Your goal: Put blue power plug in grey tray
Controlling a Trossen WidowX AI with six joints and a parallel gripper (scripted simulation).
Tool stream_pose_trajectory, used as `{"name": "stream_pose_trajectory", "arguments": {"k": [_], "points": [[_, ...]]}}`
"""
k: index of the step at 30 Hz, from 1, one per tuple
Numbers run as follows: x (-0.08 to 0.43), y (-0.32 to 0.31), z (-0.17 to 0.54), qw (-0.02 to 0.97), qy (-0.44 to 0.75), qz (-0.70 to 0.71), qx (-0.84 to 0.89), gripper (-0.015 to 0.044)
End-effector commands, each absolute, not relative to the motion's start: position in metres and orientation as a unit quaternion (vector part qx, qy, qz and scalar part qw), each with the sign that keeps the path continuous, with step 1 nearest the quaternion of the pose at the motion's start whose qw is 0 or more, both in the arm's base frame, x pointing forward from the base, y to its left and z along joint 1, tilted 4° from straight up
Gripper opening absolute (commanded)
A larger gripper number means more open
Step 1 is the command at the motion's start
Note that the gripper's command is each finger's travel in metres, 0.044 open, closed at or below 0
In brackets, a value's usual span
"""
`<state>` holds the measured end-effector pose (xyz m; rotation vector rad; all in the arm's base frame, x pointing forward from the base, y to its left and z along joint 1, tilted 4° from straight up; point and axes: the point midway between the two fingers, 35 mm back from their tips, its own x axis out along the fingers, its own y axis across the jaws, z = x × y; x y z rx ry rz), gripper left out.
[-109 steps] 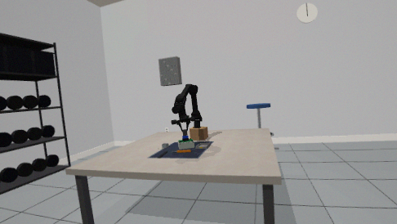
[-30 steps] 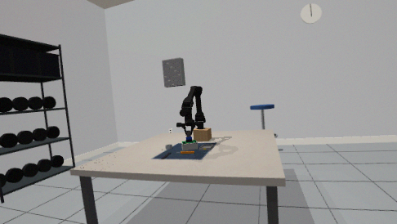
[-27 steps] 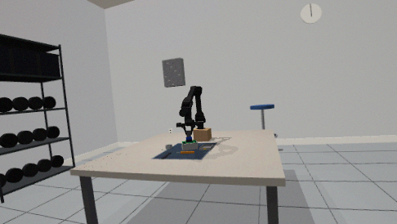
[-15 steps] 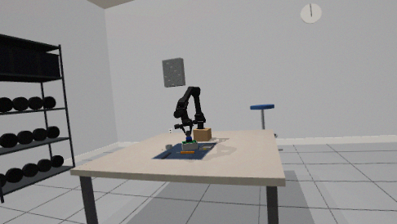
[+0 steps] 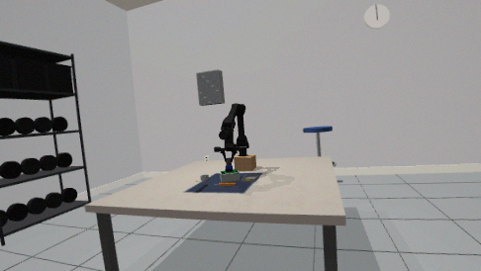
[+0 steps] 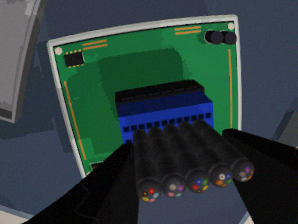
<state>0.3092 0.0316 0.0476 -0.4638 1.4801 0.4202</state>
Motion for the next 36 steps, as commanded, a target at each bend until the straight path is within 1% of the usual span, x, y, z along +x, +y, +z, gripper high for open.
{"name": "stream_pose_trajectory", "arguments": {"k": [1, 6, 10, 24, 36], "points": [[0.310, 0.029, 0.058, 0.691, 0.665, 0.216, -0.186, 0.0000], [0.316, 0.019, 0.059, 0.674, 0.676, 0.262, -0.140, 0.0000], [0.317, 0.017, 0.060, 0.670, 0.678, 0.272, -0.131, 0.0000], [0.305, 0.036, 0.065, 0.701, 0.654, 0.179, -0.221, 0.0000], [0.317, 0.017, 0.067, 0.672, 0.677, 0.269, -0.133, 0.0000]]}}
